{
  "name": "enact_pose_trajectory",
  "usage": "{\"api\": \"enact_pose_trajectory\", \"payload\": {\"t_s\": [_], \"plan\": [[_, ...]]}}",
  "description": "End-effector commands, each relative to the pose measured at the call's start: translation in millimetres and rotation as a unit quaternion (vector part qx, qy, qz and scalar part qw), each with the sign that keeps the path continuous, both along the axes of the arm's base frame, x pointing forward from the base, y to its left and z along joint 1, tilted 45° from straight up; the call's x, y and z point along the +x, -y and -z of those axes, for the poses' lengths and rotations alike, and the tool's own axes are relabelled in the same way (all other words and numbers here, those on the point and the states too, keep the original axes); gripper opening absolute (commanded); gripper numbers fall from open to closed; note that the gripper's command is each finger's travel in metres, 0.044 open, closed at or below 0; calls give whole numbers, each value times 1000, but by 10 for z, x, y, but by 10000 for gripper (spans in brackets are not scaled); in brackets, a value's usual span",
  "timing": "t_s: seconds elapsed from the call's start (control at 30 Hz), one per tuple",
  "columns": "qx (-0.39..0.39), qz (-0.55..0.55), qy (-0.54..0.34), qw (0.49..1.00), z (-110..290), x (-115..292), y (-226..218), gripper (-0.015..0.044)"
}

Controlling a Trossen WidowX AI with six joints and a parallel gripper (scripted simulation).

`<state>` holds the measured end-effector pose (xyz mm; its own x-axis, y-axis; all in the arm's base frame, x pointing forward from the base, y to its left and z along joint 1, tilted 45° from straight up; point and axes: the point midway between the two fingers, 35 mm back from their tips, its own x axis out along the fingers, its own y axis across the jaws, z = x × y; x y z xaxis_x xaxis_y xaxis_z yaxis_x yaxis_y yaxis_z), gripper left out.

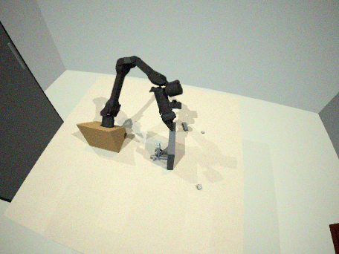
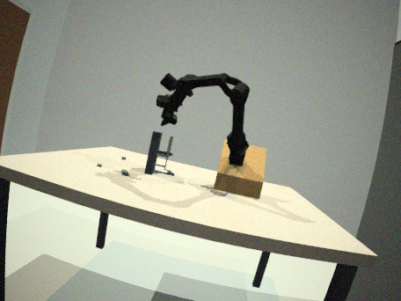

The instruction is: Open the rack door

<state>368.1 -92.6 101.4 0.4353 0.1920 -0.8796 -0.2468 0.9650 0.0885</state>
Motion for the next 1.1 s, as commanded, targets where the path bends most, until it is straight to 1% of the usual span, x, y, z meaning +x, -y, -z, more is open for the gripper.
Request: {"api": "enact_pose_trajectory", "payload": {"t_s": [0.0,0.57,0.97,1.07], "plan": [[26,-10,-34,999,130,-31,69,291],[157,-40,-152,975,550,-237,222,291],[268,-45,-205,940,745,-377,314,291],[282,-45,-210,935,765,-392,326,291]]}}
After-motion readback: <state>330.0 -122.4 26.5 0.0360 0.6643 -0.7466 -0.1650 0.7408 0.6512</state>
